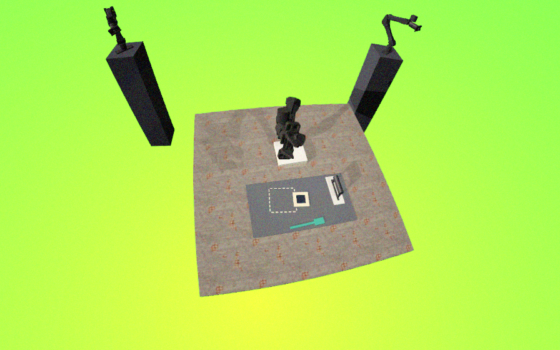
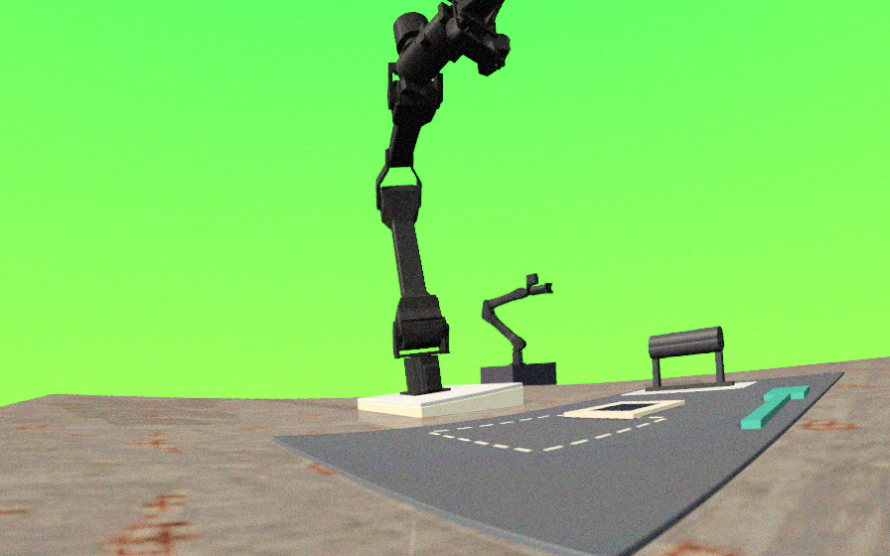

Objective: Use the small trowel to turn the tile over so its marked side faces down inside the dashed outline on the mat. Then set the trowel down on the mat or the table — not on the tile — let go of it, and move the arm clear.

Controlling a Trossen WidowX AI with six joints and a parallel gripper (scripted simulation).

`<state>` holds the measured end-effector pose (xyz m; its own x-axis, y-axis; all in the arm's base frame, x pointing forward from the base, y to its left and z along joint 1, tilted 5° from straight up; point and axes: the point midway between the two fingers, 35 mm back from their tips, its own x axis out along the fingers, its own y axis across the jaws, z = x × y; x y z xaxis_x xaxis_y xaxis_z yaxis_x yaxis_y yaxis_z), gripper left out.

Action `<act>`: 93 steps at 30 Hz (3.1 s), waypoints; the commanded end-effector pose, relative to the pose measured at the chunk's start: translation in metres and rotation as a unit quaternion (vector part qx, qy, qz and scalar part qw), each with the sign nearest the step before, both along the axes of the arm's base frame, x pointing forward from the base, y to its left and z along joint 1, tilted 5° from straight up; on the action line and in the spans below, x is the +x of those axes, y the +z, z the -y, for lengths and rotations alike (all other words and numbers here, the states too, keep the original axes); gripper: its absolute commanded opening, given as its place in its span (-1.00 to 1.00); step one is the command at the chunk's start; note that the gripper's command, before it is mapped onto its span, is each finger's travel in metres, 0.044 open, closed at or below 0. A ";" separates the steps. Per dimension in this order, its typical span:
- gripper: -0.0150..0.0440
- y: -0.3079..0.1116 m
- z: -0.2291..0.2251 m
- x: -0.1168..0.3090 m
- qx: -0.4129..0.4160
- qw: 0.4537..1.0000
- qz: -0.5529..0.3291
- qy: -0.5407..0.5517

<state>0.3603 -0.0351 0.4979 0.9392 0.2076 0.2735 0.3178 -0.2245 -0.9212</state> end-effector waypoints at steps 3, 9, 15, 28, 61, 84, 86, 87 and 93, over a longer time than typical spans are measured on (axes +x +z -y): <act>0.42 -0.017 -0.014 0.024 0.085 0.994 -0.062 0.032; 0.42 -0.038 -0.030 0.044 0.160 0.977 -0.127 0.055; 0.42 -0.060 -0.049 0.062 0.228 0.951 -0.193 0.073; 0.42 -0.109 -0.111 0.084 0.321 0.886 -0.317 0.108; 0.42 -0.255 -0.239 0.078 0.531 0.589 -0.604 -0.077; 0.42 -0.361 -0.315 -0.007 0.557 0.392 -0.618 -0.393; 0.42 -0.369 -0.319 -0.017 0.555 0.383 -0.607 -0.421; 0.42 -0.372 -0.321 -0.021 0.554 0.378 -0.601 -0.435; 0.42 -0.389 -0.329 -0.046 0.547 0.363 -0.560 -0.505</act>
<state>0.3263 0.2897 0.1171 0.0646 0.0104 -0.9979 -0.1867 0.9824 -0.0019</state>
